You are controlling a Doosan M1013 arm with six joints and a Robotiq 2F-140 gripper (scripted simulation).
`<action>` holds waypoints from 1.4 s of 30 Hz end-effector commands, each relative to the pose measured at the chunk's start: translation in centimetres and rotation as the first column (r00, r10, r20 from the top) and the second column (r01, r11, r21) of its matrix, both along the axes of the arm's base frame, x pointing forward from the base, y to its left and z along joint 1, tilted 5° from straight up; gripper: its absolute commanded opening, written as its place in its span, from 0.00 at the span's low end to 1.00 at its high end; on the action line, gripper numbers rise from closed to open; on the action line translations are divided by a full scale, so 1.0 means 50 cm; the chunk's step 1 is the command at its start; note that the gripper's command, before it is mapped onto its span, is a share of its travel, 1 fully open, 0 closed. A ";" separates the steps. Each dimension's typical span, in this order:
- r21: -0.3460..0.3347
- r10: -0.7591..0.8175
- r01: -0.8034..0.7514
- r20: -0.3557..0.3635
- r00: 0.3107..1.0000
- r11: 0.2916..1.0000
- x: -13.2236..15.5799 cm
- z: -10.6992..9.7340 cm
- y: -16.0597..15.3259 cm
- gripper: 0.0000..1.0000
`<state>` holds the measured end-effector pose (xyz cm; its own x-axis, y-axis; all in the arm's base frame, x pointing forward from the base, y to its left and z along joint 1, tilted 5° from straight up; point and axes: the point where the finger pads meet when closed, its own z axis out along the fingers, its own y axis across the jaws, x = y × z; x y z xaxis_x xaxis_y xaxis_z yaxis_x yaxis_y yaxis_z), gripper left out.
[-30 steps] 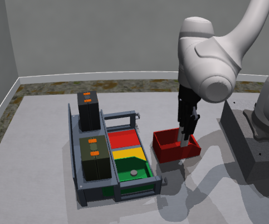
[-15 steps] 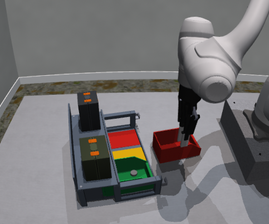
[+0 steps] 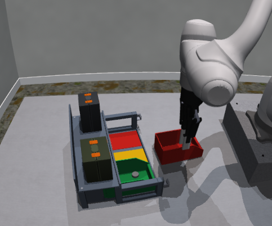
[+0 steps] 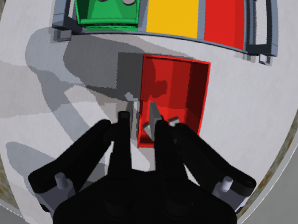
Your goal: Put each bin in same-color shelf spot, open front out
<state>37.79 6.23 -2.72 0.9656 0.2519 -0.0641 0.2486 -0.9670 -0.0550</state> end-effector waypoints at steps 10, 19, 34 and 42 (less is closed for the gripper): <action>0.000 0.000 0.000 0.000 1.000 1.000 -0.002 -0.025 0.001 0.24; 0.000 0.000 0.000 0.000 1.000 1.000 -0.003 -0.044 0.002 0.24; 0.000 0.000 0.000 0.000 1.000 1.000 -0.005 -0.068 0.003 0.24; 0.000 0.000 0.000 0.000 1.000 1.000 -0.006 -0.073 0.003 0.24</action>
